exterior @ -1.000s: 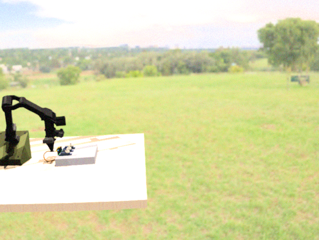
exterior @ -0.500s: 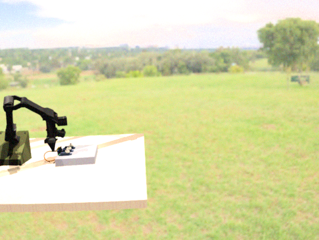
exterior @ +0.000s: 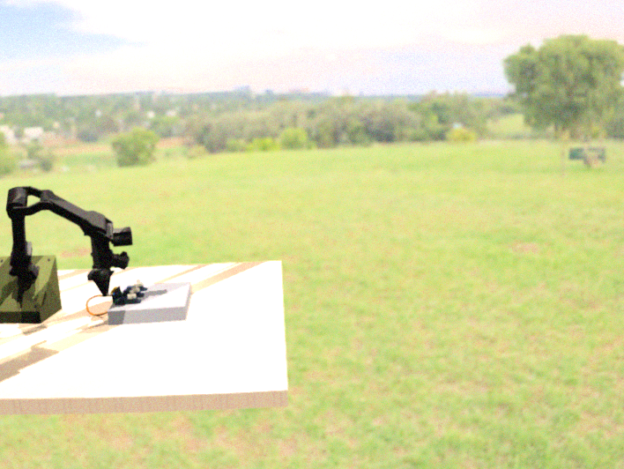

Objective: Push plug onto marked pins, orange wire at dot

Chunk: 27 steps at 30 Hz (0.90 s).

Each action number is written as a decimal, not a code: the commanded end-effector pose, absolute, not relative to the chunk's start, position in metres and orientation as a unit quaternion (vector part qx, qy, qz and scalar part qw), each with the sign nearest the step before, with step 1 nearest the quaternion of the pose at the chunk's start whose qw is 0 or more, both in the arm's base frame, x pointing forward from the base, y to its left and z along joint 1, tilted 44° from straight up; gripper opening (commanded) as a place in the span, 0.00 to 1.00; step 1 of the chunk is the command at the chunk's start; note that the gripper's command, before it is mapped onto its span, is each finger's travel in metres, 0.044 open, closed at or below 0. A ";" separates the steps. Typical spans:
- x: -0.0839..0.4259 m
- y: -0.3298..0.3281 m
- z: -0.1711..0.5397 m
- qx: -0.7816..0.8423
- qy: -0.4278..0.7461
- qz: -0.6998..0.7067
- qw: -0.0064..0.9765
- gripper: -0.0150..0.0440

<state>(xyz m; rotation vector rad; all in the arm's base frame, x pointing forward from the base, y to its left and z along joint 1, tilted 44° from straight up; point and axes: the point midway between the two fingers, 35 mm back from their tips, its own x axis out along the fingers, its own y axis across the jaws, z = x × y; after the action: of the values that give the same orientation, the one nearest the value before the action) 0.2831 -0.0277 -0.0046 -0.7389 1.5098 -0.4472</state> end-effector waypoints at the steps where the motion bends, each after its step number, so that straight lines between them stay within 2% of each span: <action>1: 0.281 -0.024 0.000 -0.327 0.664 -0.196 0.643 0.70; 8: 0.279 0.012 0.038 -0.327 0.665 -0.196 0.643 1.00; 27: 0.279 0.012 0.038 -0.327 0.665 -0.196 0.643 1.00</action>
<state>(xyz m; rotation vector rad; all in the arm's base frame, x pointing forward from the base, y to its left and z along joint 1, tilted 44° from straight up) 0.2783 0.0113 0.0375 -0.7510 1.5141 -0.4462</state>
